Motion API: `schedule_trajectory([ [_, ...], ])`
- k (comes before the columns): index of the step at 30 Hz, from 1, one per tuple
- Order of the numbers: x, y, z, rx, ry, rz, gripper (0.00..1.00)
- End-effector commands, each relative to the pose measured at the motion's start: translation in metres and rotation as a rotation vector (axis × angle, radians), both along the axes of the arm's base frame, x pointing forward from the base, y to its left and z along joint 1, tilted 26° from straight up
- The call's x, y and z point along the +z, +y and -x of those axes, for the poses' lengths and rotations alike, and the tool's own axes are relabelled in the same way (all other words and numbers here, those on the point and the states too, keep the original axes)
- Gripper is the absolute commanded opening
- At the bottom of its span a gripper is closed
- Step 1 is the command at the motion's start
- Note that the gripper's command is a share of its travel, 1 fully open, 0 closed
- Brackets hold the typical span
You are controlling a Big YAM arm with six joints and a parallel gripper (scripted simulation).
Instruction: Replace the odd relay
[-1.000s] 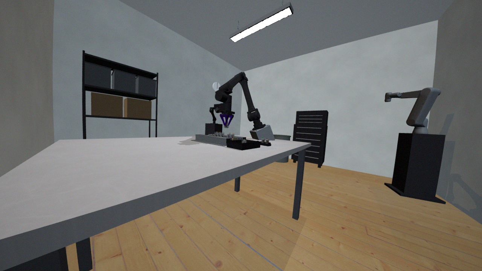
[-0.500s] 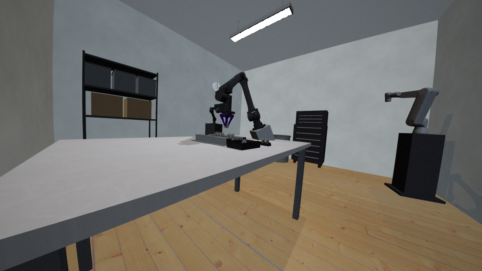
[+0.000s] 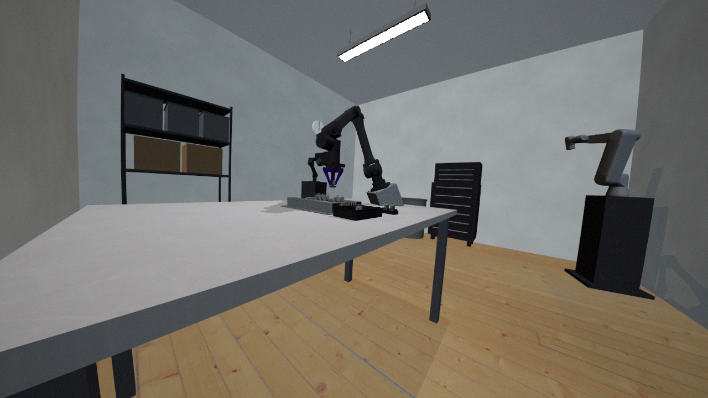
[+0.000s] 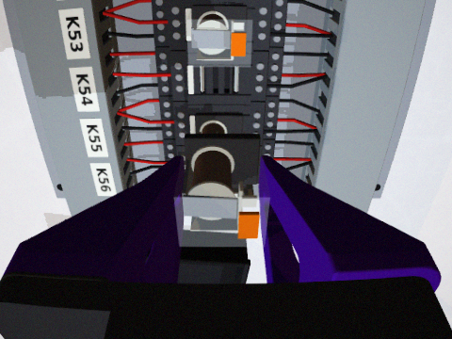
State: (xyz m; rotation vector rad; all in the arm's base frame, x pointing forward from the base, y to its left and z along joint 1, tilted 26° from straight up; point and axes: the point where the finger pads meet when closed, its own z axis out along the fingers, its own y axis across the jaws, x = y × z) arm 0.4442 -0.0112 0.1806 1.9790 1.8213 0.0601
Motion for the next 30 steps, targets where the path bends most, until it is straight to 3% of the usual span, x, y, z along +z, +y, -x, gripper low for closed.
schedule_trajectory([
  [1, 0.020, -0.003, -0.012, -0.022, -0.040, -0.005, 0.00],
  [6, 0.019, -0.003, -0.012, -0.022, -0.039, -0.005, 0.00],
  [19, -0.009, -0.011, -0.011, -0.010, -0.012, 0.001, 0.00],
  [30, 0.001, -0.009, -0.014, -0.003, -0.035, 0.000, 0.00],
])
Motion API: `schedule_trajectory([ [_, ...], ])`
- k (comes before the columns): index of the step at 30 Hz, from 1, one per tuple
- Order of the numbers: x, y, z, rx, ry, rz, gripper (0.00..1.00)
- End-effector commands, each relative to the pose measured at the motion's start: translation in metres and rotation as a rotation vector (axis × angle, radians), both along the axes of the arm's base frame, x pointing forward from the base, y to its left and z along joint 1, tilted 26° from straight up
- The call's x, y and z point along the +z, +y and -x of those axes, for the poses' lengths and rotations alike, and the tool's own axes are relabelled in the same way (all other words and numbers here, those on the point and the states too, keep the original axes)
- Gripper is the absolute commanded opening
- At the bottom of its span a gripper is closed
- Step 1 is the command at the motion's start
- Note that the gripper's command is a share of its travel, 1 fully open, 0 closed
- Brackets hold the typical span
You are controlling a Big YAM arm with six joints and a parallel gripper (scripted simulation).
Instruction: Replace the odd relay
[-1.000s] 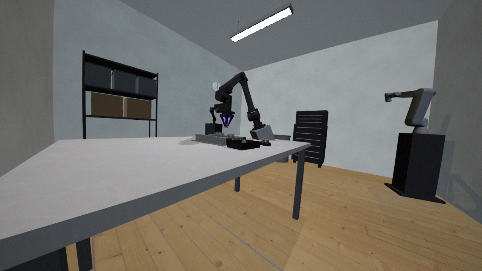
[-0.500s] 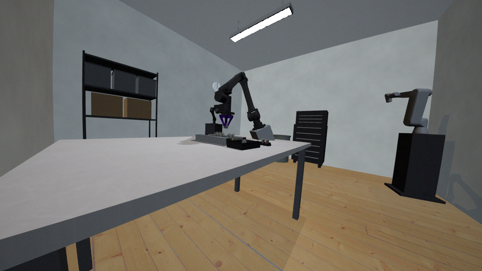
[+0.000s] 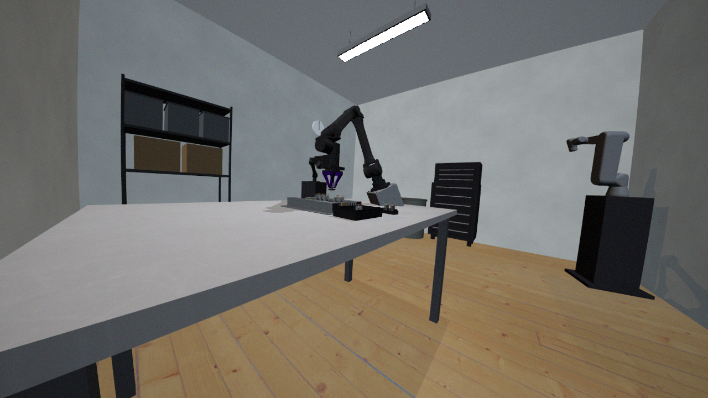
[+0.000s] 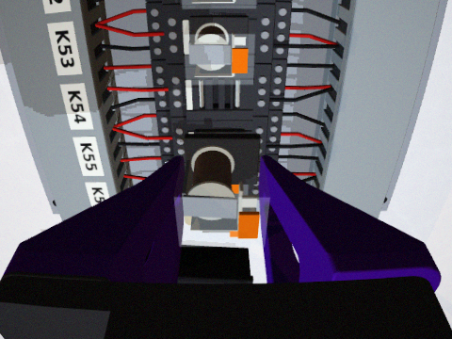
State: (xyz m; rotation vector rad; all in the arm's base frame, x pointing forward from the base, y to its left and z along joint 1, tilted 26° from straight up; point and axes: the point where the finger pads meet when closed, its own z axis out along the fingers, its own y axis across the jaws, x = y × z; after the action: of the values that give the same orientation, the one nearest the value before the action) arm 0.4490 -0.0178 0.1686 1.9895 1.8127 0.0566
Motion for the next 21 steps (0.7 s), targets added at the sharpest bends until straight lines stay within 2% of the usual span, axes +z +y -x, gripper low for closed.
schedule_trajectory([
  [1, 0.0145, -0.0022, -0.0096, 0.008, -0.039, 0.002, 0.00],
  [21, 0.0205, -0.0014, -0.0120, 0.010, -0.051, 0.001, 0.00],
])
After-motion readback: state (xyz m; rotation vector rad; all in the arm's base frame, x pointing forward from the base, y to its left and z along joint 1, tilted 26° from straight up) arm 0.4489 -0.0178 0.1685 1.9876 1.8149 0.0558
